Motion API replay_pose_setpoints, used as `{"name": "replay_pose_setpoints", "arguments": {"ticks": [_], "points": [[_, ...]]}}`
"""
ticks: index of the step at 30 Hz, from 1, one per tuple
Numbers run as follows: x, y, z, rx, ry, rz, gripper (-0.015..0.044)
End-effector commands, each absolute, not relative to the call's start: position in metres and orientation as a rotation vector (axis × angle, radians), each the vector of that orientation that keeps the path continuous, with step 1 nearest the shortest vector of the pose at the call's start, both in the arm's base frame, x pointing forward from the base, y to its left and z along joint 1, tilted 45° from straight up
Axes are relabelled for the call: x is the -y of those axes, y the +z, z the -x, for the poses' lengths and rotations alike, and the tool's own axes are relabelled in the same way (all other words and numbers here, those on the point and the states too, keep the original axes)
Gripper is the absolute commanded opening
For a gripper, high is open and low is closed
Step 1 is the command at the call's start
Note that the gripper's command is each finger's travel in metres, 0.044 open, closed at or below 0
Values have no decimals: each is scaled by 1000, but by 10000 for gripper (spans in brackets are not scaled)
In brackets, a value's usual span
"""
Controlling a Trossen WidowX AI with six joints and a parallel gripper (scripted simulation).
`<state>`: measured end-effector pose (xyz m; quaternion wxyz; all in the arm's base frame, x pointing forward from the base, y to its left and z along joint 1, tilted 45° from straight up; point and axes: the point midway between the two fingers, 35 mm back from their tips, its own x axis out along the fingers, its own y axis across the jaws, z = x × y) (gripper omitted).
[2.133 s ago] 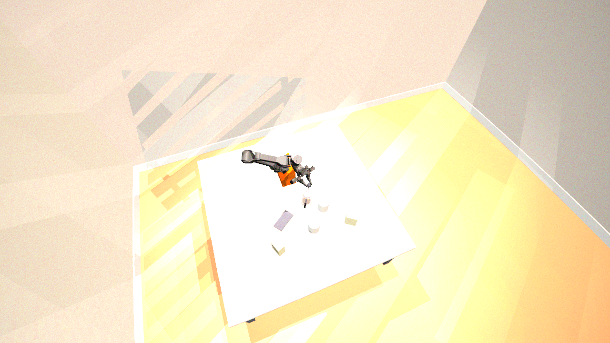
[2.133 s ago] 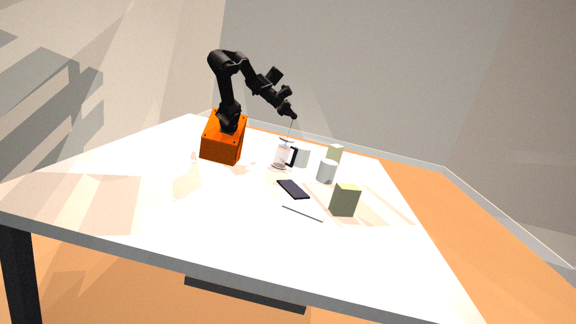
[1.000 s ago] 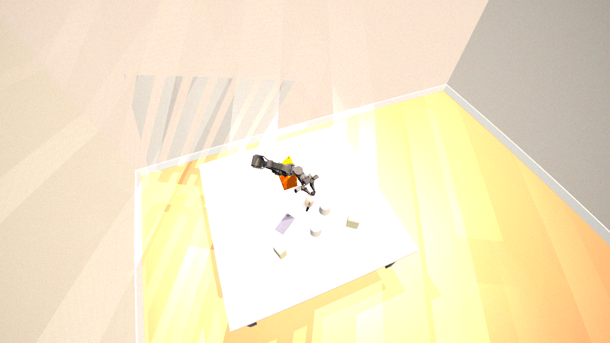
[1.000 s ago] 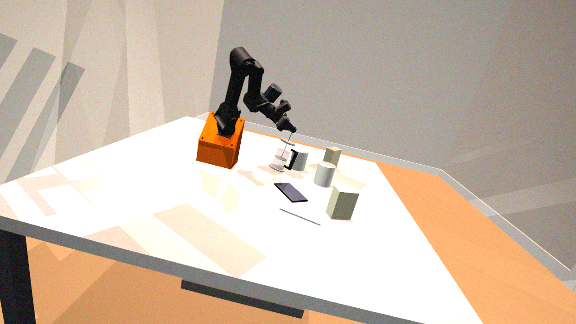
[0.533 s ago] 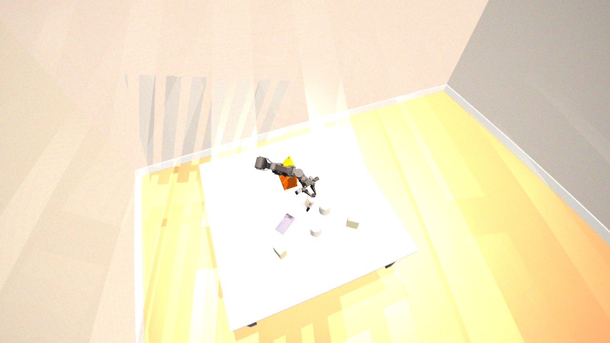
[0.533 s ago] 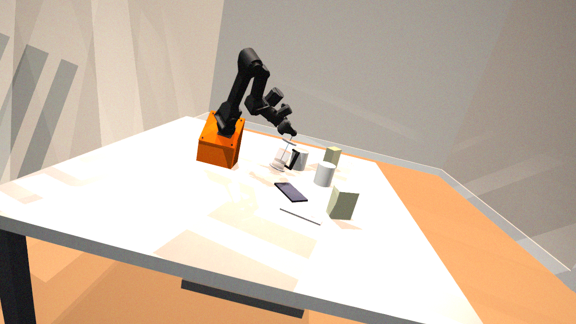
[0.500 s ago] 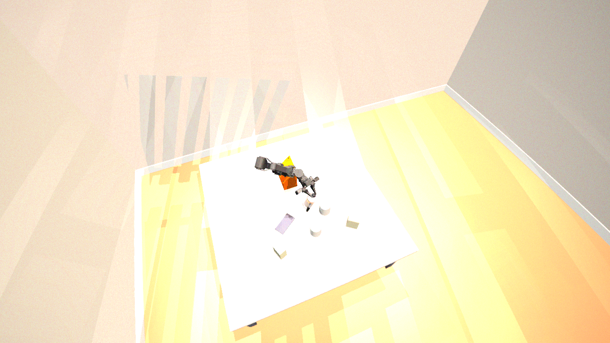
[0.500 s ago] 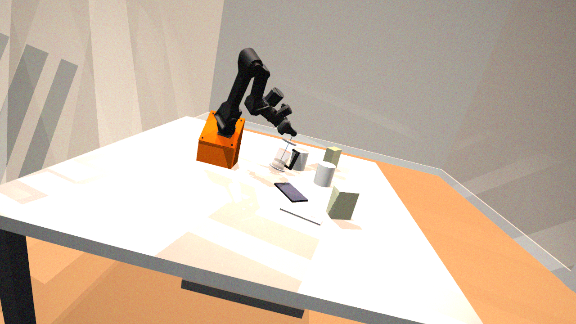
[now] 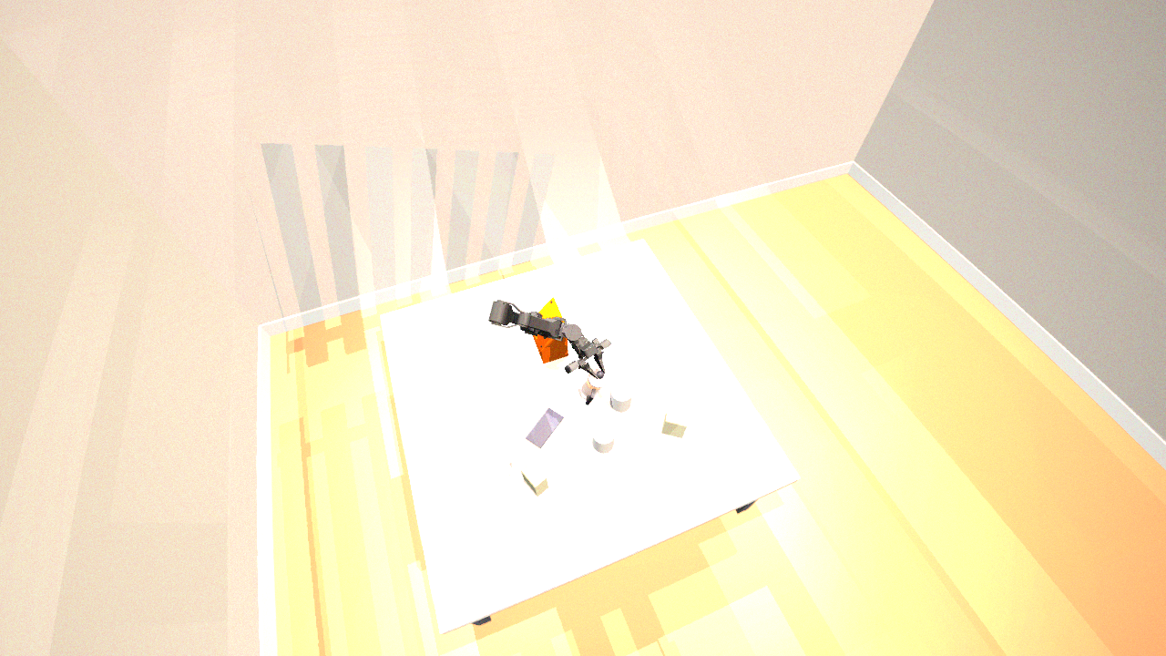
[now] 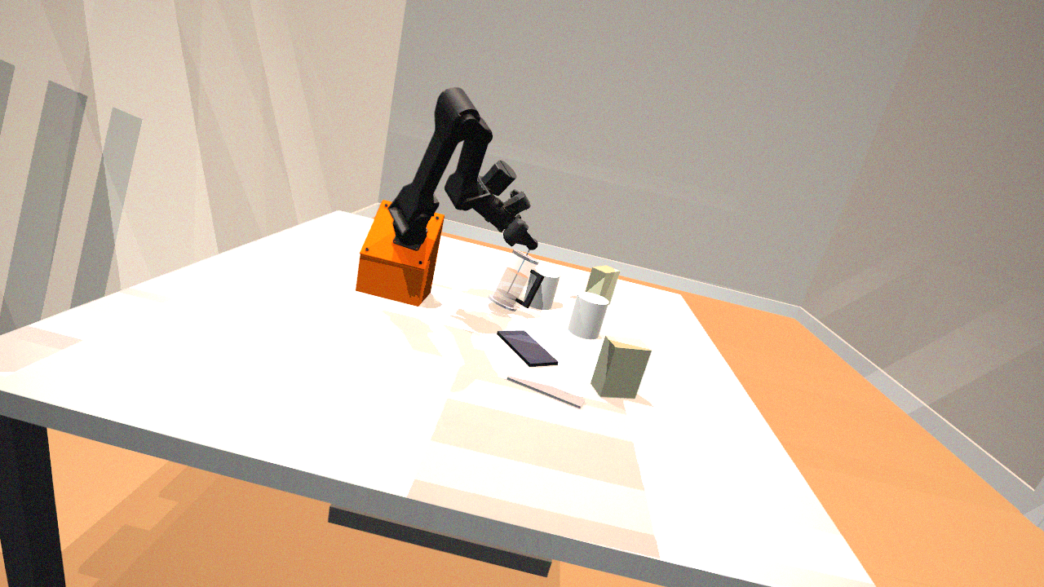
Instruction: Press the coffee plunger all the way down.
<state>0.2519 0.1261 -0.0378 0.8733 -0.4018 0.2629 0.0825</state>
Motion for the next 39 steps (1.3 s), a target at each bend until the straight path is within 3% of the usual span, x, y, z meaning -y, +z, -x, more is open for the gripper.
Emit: {"name": "replay_pose_setpoints", "arguments": {"ticks": [1, 28, 39], "points": [[-121, -42, -252, -568, 164, 866, 123], [-127, -41, -254, -557, 168, 851, 123], [-127, -41, -254, -557, 168, 851, 412]]}}
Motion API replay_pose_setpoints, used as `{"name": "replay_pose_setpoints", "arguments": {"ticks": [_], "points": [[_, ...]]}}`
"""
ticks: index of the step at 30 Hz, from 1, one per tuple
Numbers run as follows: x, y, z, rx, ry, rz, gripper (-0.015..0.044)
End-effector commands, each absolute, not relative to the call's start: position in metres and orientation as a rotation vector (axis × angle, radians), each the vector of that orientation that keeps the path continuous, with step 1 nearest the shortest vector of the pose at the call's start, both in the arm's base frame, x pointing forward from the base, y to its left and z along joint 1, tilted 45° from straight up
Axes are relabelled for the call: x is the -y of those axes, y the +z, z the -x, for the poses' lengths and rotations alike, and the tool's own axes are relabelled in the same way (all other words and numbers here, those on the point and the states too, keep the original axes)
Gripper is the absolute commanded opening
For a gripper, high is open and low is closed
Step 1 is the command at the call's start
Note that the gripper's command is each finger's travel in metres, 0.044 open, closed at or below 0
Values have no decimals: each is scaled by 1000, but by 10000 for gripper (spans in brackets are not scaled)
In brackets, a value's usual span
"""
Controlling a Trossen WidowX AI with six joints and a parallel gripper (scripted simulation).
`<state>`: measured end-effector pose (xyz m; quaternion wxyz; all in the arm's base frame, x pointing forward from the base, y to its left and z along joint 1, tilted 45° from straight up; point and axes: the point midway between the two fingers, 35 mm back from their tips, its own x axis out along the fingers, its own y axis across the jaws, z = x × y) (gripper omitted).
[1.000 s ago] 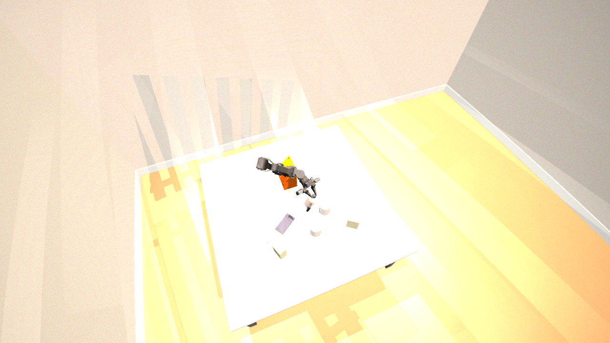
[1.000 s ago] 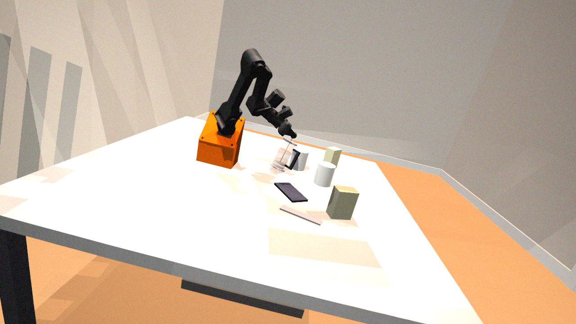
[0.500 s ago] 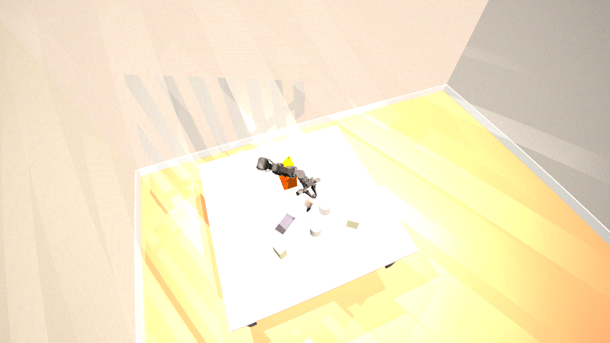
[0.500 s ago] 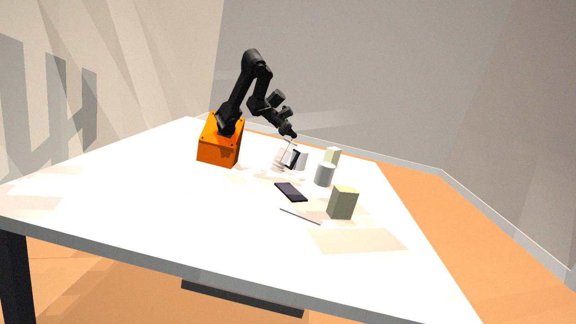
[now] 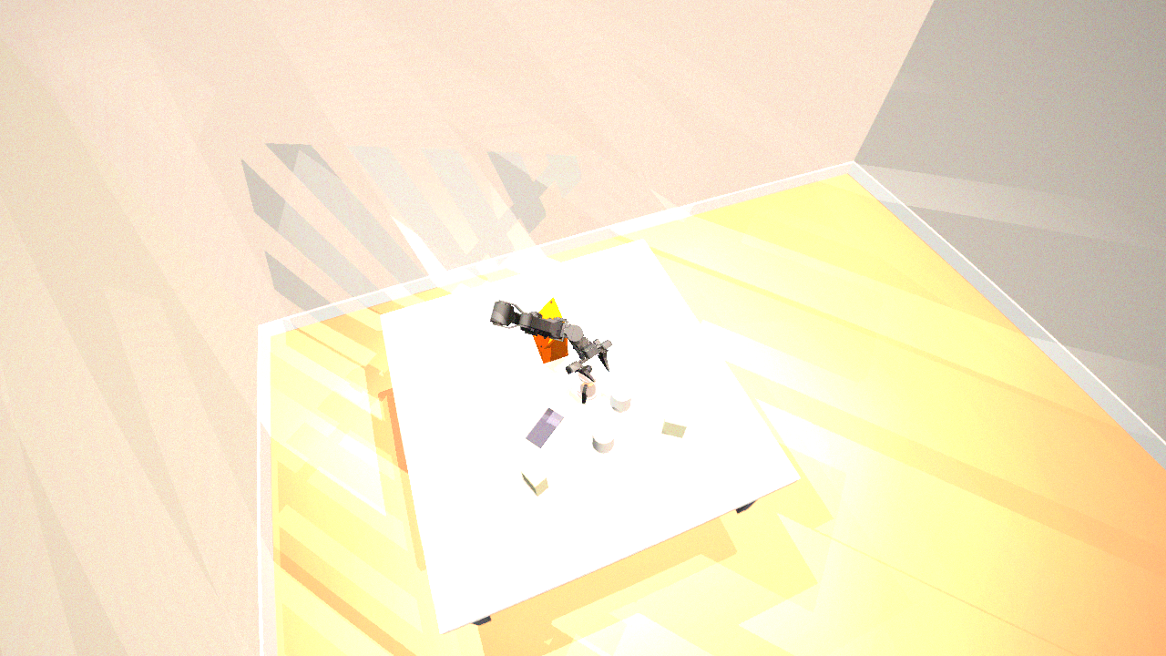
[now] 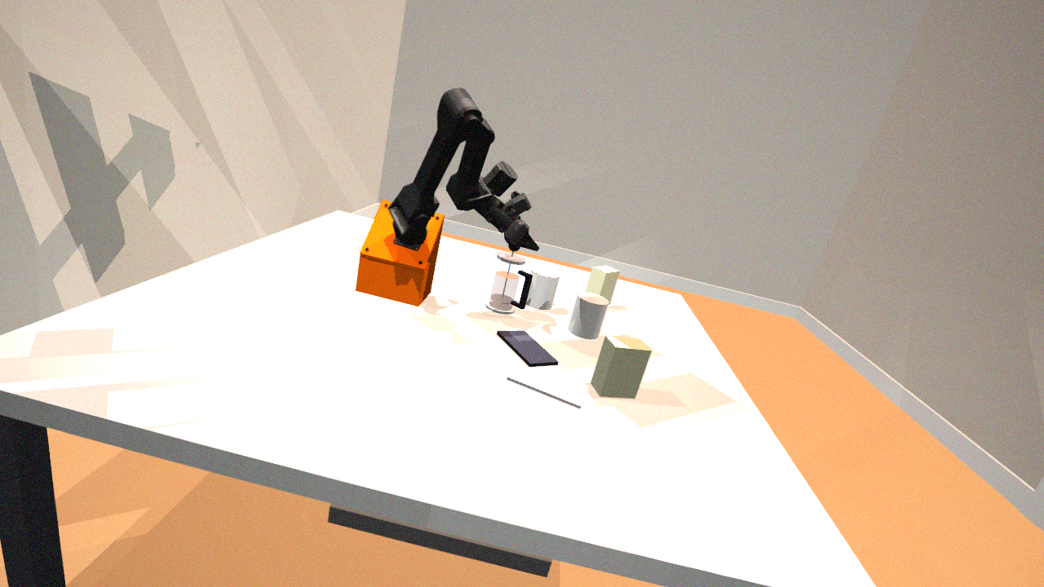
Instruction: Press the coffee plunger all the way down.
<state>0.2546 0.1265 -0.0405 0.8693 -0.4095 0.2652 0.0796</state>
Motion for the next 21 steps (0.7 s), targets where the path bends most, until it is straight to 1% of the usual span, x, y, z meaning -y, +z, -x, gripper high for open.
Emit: {"name": "replay_pose_setpoints", "arguments": {"ticks": [1, 13, 21], "points": [[-127, -41, -254, -557, 168, 851, 438], [-147, -31, -255, -523, 210, 835, 440], [-160, 6, -229, -568, 185, 848, 440]]}}
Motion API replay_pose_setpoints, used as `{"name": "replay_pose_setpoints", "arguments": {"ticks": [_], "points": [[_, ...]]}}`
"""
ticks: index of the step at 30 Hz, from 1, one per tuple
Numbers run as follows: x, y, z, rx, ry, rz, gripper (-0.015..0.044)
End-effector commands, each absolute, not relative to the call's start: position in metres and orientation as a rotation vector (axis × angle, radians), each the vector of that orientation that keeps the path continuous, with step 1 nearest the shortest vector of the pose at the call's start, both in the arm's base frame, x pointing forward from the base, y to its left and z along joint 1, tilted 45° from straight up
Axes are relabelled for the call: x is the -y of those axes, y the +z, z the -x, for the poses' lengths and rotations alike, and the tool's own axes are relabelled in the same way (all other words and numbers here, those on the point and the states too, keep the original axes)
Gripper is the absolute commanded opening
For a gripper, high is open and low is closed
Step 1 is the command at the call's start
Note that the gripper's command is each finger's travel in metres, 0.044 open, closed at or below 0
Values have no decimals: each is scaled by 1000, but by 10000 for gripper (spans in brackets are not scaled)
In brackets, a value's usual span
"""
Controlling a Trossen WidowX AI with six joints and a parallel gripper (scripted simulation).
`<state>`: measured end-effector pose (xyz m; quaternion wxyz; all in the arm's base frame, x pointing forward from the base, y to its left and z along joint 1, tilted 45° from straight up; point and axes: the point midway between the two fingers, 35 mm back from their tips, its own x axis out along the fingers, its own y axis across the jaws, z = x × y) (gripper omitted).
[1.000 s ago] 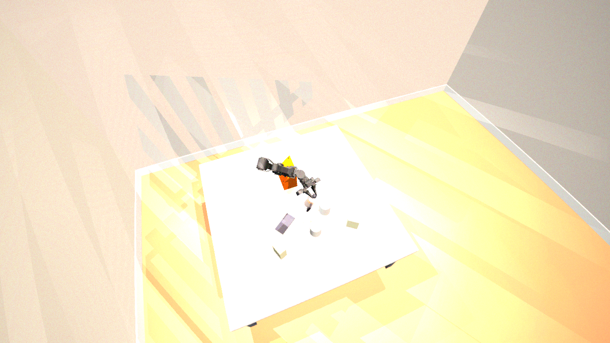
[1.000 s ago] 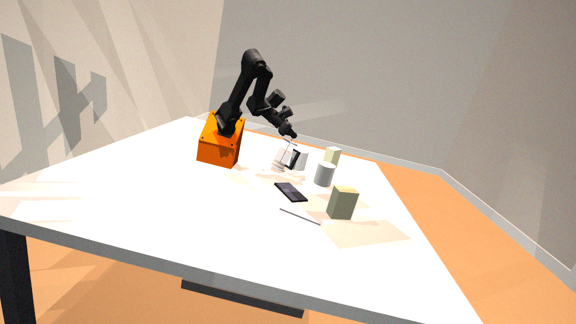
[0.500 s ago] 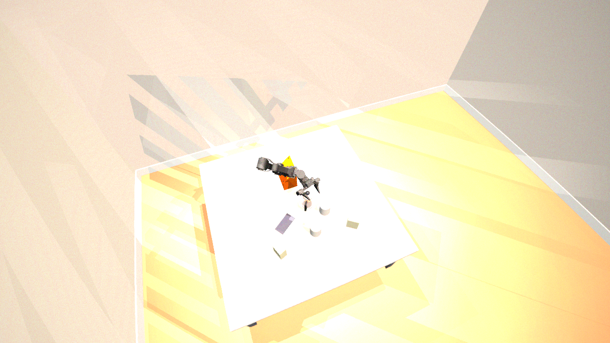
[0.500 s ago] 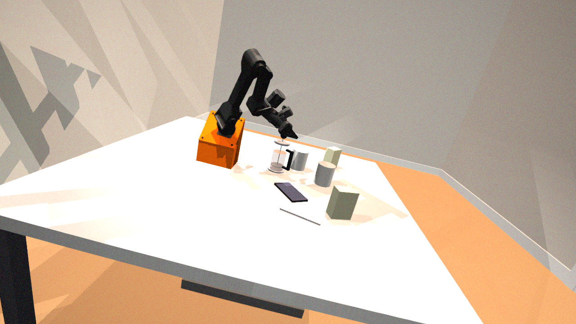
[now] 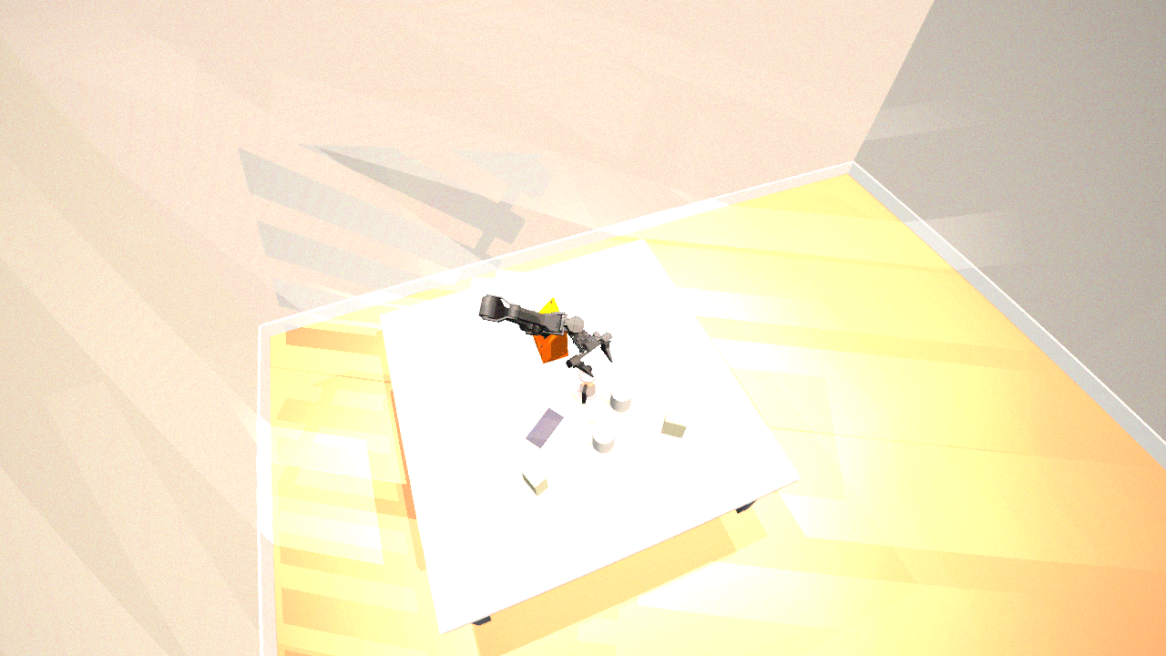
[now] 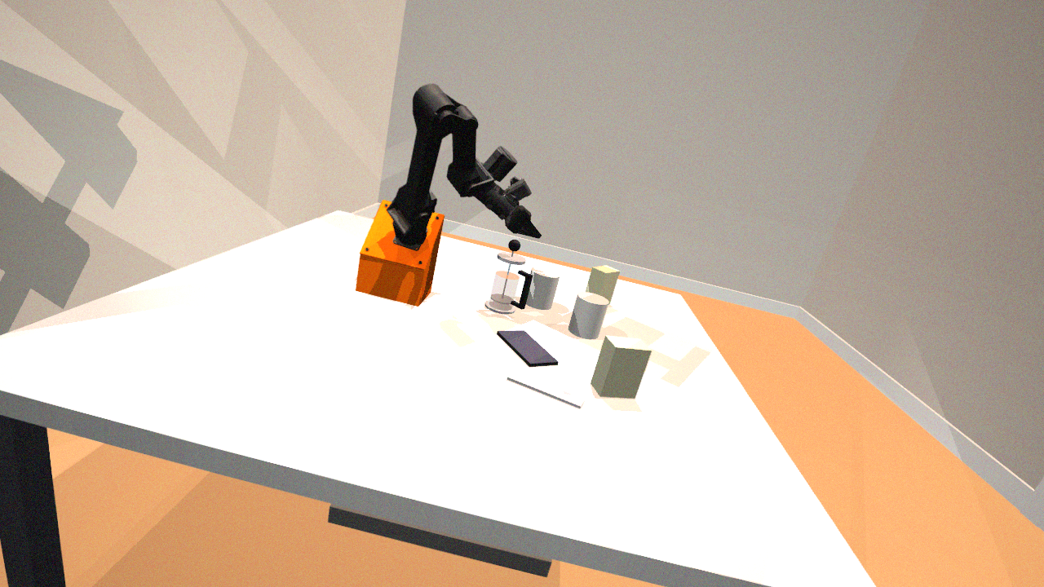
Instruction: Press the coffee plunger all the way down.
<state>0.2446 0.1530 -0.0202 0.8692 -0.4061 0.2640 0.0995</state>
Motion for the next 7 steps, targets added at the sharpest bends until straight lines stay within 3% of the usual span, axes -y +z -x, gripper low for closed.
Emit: {"name": "replay_pose_setpoints", "arguments": {"ticks": [1, 7], "points": [[-160, 12, -224, -570, 180, 851, 440], [-156, 38, -208, -570, 159, 862, 440]]}}
